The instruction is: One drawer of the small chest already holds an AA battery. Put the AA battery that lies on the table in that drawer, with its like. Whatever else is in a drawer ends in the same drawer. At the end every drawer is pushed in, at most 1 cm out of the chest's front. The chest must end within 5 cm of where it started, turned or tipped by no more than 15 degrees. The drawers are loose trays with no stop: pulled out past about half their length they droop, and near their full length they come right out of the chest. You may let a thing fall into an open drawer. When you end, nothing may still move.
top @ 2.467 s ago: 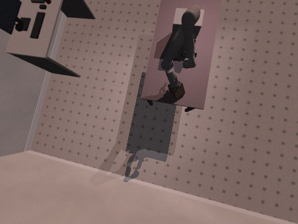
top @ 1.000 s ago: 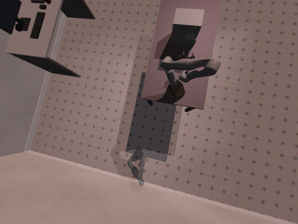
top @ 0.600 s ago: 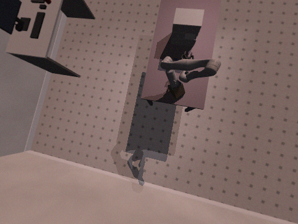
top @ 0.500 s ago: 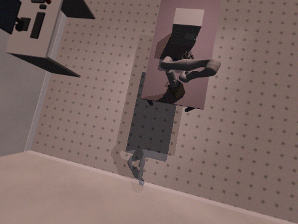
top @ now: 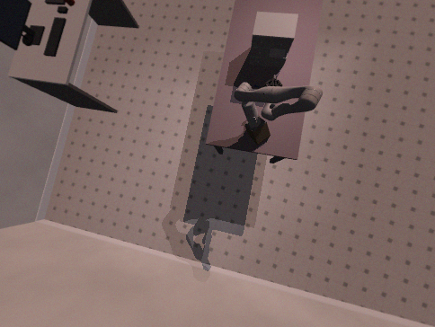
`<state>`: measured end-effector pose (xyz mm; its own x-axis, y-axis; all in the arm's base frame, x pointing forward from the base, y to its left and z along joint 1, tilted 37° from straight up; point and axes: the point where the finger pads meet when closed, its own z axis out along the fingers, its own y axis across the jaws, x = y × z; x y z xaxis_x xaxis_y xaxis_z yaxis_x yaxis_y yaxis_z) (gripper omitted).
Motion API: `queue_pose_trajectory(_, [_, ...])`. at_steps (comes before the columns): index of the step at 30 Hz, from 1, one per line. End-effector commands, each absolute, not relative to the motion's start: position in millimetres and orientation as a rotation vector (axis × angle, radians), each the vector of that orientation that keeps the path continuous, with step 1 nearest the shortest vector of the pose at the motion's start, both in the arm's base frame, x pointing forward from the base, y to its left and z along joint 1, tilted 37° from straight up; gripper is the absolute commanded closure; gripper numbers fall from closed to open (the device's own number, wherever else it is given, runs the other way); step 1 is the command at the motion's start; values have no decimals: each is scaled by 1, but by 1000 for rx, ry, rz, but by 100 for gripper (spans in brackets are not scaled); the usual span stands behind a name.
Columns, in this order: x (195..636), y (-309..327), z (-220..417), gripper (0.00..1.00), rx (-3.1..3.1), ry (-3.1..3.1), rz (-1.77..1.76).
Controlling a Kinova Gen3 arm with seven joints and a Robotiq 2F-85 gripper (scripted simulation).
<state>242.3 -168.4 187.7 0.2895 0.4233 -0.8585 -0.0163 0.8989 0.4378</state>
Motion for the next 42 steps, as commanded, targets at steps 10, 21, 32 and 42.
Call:
queue_pose_trajectory(10, [245,-168,188,100,379,1250,302])
queue_pose_trajectory(21, [251,-168,187,100,379,1250,302])
queue_pose_trajectory(32, [271,-166,185,100,357,1237,321])
queue_pose_trajectory(42, [279,-167,183,100,375,1246,306])
